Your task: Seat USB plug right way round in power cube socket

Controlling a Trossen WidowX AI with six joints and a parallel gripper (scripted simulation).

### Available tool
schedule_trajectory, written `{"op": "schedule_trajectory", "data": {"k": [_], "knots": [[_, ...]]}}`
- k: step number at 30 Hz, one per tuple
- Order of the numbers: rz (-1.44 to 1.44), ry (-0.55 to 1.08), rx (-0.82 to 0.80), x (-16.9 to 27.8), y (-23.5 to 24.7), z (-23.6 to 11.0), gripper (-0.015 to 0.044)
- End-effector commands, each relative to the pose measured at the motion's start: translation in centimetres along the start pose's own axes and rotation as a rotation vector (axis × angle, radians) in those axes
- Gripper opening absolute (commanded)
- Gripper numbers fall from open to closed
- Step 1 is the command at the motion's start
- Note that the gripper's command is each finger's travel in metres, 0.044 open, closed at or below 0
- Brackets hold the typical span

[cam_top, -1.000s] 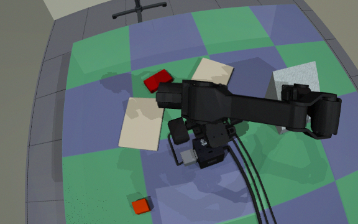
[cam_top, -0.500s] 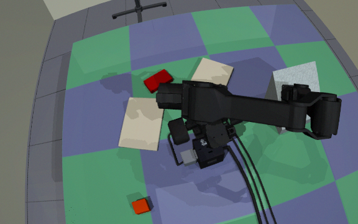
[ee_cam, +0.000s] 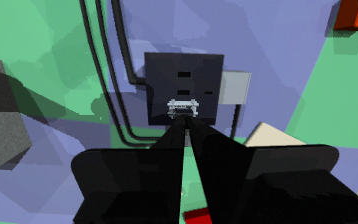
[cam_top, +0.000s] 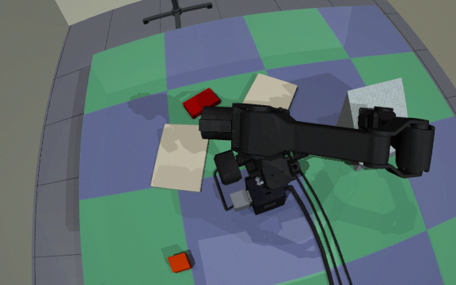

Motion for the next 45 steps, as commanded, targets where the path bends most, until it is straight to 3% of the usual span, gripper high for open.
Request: {"op": "schedule_trajectory", "data": {"k": [1,45], "knots": [[0.003,-0.003,0.001,0.01,-0.02,0.1,0.0],[0.003,-0.003,0.001,0.03,-0.03,0.62,0.0]]}}
Point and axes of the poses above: the point midway between the two fingers, 35 mm back from their tips, its own z axis out along the fingers, its own y axis across the jaws, x = y × z, the point moved 6 cm from there along -z, back along the fingers, and after that the axes turned 10 degrees about z, right-handed, at the moved point
